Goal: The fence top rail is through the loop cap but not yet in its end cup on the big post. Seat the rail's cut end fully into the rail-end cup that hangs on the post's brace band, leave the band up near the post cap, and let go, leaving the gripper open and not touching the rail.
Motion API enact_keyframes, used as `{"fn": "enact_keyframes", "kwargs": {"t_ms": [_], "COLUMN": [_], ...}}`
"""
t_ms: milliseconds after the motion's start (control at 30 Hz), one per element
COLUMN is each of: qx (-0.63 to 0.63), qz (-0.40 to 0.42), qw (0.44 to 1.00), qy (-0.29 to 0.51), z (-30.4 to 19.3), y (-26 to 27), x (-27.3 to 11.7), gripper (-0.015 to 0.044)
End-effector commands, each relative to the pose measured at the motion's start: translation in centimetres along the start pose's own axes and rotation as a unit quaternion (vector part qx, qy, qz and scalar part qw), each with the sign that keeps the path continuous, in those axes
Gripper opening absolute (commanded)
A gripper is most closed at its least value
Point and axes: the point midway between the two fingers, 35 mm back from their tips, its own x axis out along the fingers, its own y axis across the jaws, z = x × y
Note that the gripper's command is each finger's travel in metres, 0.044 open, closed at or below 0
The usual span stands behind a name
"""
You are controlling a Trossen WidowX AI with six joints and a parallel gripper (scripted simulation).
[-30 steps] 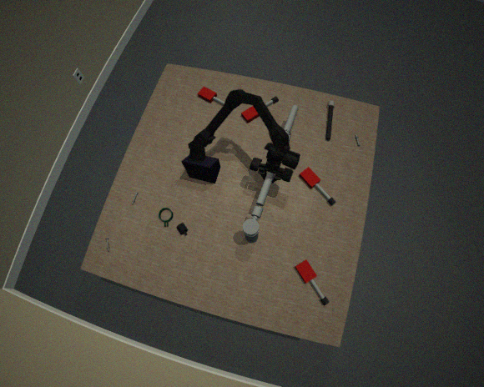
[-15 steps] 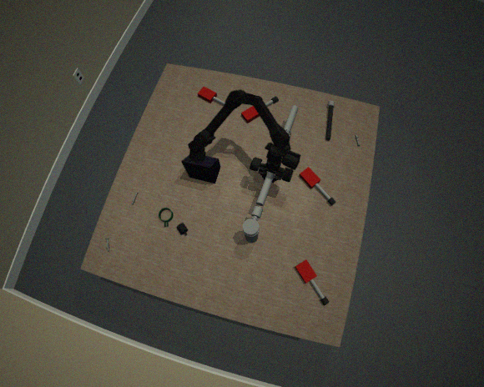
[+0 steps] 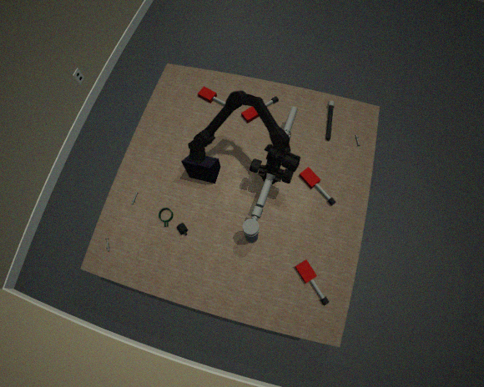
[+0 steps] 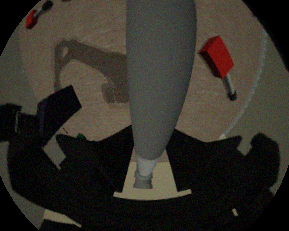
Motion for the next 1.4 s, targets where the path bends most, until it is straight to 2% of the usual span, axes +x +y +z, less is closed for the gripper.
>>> {"fn": "enact_keyframes", "kwargs": {"t_ms": [0, 1367], "qx": [0.004, 0.002], "qz": [-0.001, 0.001], "qw": [1.000, 1.000], "qy": [0.005, 0.003], "z": [-1.34, -1.79], "y": [0.09, 0.18], "x": [0.18, 0.51], "gripper": [0.0000, 0.0000]}}
